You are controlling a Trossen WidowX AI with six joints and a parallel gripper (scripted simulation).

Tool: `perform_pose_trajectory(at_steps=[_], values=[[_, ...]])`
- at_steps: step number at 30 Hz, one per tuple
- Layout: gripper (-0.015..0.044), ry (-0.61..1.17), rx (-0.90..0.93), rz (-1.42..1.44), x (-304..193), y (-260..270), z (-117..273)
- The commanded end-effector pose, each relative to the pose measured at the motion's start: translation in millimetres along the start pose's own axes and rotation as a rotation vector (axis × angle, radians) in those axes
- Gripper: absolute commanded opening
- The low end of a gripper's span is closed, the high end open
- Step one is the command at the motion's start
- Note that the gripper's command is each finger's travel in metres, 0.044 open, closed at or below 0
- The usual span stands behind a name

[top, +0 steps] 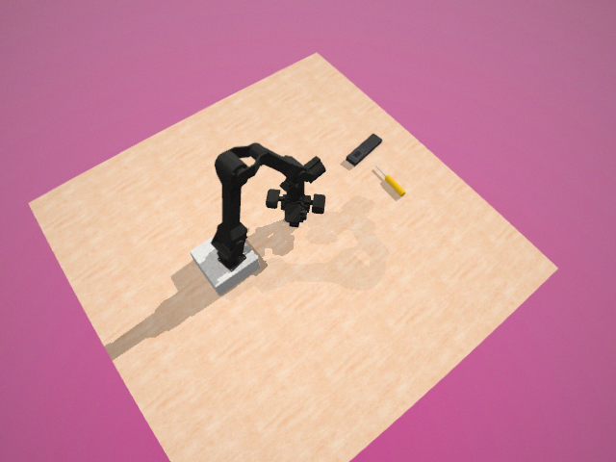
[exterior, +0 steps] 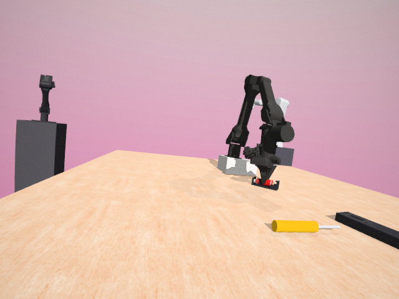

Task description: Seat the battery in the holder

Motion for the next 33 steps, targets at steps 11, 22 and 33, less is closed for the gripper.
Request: perform_pose_trajectory(at_steps=[11,22,33], values=[[0.007,-0.08,-0.009,-0.003,-3,-2,-2],[0.007,-0.081,-0.005,-0.003,-3,-3,-2],[0.007,-0.077,-0.001,-0.003,-14,0,-3]])
Point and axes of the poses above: the point midway between the two fingers, 35 mm back from their tips, its own z axis back along the fingers, its own y axis across the jaws, x = y × z, the point moved 7 cm from there along z, back along the fingers, and after that the axes turned 12 degrees about z, right-handed, at the moved point
